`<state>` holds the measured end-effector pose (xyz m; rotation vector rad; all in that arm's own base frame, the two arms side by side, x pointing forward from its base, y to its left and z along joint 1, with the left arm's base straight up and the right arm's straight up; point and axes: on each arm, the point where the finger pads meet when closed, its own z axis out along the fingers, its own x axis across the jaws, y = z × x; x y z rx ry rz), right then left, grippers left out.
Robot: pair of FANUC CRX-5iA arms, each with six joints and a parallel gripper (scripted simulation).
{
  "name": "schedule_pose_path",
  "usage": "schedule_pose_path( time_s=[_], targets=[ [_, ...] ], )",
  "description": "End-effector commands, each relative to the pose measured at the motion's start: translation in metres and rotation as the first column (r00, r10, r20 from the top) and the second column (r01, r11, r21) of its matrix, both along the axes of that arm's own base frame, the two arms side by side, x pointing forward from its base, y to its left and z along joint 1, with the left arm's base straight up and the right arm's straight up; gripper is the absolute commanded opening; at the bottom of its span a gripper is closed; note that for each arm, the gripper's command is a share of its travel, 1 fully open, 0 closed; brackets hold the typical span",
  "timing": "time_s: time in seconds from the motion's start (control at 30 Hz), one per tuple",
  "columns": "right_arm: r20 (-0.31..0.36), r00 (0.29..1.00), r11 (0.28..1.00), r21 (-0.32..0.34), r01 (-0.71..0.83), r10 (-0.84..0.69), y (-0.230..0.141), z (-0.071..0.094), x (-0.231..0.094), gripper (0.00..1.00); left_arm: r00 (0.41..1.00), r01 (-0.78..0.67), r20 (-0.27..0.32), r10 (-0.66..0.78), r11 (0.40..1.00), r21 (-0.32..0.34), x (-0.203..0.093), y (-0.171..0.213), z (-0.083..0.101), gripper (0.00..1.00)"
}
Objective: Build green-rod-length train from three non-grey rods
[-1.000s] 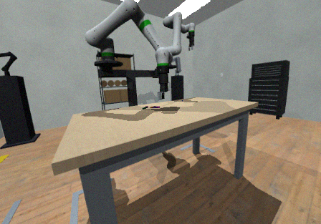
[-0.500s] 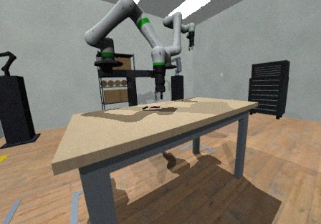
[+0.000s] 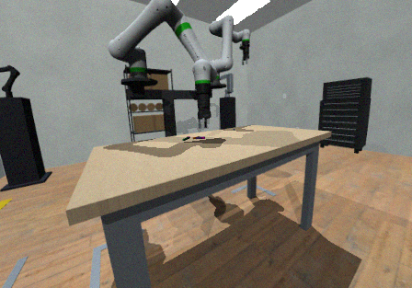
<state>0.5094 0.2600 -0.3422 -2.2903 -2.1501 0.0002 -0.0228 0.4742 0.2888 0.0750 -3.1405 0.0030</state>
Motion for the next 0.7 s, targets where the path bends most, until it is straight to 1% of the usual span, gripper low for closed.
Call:
schedule_pose_path(
  time_s=[0.0, 0.67],
  targets=[
    [0.002, 1.000, 1.000, 0.001, 0.000, 0.000, 0.0005, 0.0008, 0.0009, 0.54, 1.000, 0.000, 0.000, 0.000, 1.000, 0.002, 0.0001, 0.0003, 0.0009, 1.00],
    [0.001, 1.000, 1.000, 0.001, 0.000, 0.000, 0.0005, -0.0016, 0.0009, 0.54, 1.000, 0.000, 0.000, 0.000, 1.000, 0.002, 0.0001, 0.0003, 0.0009, 1.00]
  ],
)
